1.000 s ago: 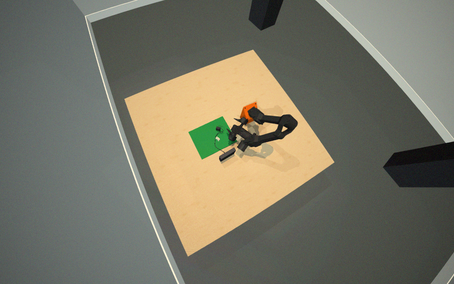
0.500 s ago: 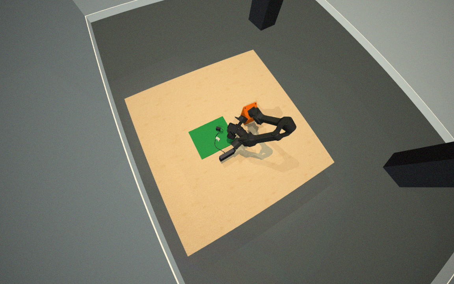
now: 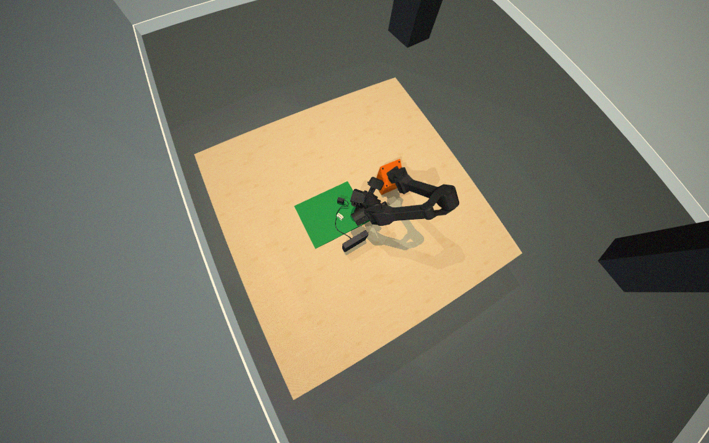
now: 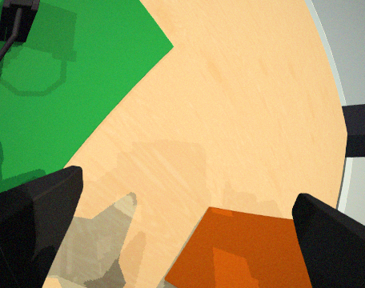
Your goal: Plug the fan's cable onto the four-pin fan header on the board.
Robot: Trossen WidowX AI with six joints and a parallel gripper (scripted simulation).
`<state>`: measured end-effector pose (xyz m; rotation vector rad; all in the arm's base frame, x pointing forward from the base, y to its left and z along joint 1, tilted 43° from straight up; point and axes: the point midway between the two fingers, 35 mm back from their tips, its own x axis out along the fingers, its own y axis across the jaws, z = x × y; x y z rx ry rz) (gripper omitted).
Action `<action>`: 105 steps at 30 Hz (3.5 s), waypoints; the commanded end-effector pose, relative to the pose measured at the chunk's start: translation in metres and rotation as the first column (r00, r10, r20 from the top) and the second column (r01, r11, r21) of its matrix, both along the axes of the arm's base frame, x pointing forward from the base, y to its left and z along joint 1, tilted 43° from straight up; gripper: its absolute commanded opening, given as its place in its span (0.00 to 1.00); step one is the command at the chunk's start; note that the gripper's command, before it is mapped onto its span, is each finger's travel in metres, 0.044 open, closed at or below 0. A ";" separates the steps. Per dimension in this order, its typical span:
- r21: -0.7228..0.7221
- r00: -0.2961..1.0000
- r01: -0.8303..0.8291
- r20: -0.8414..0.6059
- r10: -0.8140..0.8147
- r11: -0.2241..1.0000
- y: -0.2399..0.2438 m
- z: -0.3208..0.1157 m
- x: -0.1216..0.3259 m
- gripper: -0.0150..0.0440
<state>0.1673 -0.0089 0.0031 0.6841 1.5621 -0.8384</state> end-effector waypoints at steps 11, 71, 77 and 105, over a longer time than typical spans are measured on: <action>0.272 0.998 -0.054 0.001 0.056 0.961 -0.002 0.009 0.006 1.00; 0.674 0.945 -0.055 0.273 -0.179 0.736 -0.068 -0.029 0.105 1.00; 0.676 0.945 -0.056 0.273 -0.179 0.735 -0.060 -0.036 0.105 1.00; 0.677 0.945 -0.056 0.273 -0.180 0.734 -0.032 -0.067 0.113 1.00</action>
